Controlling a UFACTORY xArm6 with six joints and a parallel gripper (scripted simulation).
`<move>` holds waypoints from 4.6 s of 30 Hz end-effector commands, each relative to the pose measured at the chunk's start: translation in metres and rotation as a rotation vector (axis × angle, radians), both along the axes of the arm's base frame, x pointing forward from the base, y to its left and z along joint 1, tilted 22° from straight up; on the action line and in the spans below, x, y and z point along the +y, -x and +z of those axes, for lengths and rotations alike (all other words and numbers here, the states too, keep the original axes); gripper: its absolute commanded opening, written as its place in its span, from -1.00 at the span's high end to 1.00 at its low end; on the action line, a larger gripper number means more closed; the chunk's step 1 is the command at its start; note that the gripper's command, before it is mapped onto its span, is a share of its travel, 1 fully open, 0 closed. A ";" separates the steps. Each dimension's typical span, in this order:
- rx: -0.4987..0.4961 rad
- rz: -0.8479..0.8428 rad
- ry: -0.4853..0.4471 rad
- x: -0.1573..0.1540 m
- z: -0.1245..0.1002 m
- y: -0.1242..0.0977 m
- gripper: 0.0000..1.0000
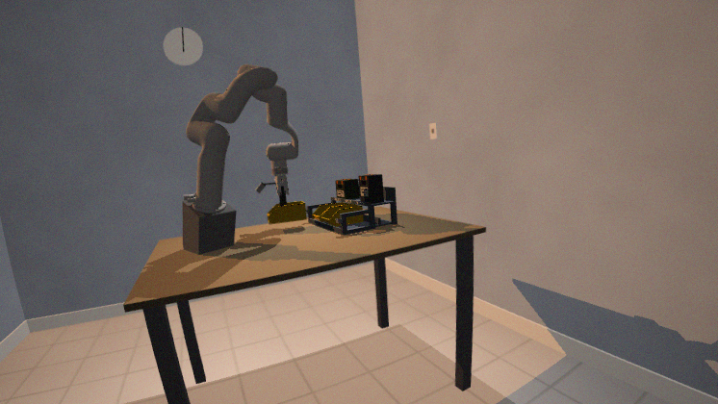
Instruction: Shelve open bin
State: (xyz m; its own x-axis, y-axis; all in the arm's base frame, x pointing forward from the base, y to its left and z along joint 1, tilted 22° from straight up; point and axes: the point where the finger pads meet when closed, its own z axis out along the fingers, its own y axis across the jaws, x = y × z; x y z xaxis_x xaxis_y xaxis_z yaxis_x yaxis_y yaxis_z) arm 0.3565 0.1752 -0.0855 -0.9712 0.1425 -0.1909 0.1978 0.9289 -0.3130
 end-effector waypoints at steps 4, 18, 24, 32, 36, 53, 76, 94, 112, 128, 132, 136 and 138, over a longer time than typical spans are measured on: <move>-0.003 0.001 -0.002 0.001 0.001 -0.001 1.00; -0.003 0.001 -0.002 0.001 0.000 -0.001 1.00; 0.051 0.148 0.019 -0.011 0.004 -0.001 1.00; 0.064 0.184 0.024 -0.014 0.005 -0.001 1.00; 0.064 0.184 0.024 -0.014 0.005 -0.001 1.00; 0.064 0.184 0.024 -0.028 0.009 0.000 1.00; 0.064 0.184 0.025 -0.056 0.019 0.001 1.00; 0.065 0.184 0.025 -0.070 0.023 0.002 1.00; 0.065 0.184 0.025 -0.084 0.028 0.003 1.00; 0.065 0.184 0.025 -0.098 0.033 0.004 1.00; 0.065 0.184 0.025 -0.098 0.033 0.004 1.00; 0.065 0.184 0.025 -0.098 0.033 0.004 1.00; 0.065 0.184 0.025 -0.098 0.033 0.004 1.00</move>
State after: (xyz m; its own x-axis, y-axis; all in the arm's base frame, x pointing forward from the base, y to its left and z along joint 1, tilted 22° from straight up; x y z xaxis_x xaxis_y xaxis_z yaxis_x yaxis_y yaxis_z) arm 0.3515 0.0761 -0.0538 -0.9912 -0.0424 -0.1258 0.0035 0.9389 -0.3443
